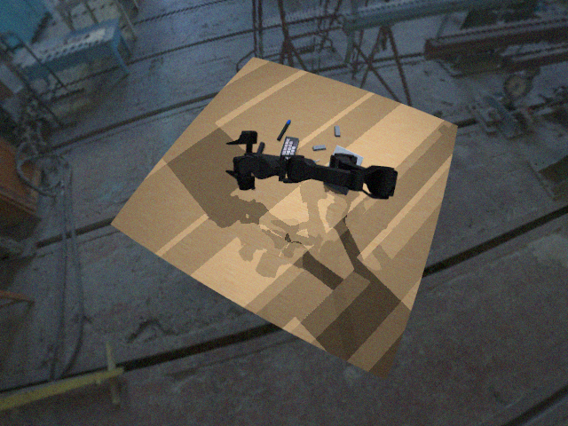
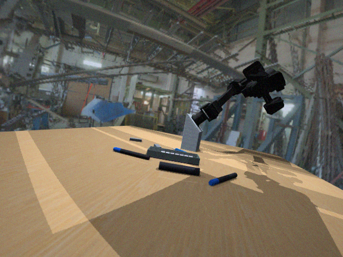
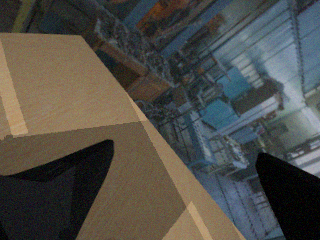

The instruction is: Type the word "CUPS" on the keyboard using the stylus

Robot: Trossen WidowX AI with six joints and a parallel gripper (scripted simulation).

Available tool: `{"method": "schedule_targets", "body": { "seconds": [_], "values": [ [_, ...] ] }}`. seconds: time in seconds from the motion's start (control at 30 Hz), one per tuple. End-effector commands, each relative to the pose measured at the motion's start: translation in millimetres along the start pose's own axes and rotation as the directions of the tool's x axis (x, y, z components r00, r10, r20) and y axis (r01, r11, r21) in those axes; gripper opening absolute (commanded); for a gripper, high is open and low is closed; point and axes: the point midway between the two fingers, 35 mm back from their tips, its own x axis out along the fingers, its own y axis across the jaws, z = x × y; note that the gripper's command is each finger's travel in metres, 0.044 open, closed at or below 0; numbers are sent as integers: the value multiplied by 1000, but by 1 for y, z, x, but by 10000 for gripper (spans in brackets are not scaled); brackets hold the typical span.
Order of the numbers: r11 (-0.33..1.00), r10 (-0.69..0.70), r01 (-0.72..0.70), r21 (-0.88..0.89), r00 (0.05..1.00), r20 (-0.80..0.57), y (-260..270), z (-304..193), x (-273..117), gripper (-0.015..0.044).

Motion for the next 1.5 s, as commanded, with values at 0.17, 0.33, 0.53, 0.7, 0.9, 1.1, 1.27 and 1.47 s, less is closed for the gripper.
{"method": "schedule_targets", "body": {
  "seconds": [0.17,0.33,0.53,0.7,0.9,1.1,1.27,1.47],
  "values": [
    [999,46,-47,-5,982,-181,0,-47,19,282],
    [988,150,-149,39,869,-471,0,-130,34,151],
    [944,327,-244,221,618,-715,3,-223,21,0],
    [854,520,-222,470,367,-771,11,-285,-9,0],
    [715,697,-109,691,197,-690,21,-320,-40,0],
    [715,697,-109,691,197,-690,21,-320,-40,0],
    [715,697,-109,691,197,-690,21,-320,-40,0],
    [717,694,-109,688,198,-692,-19,-358,-33,0]
  ]
}}
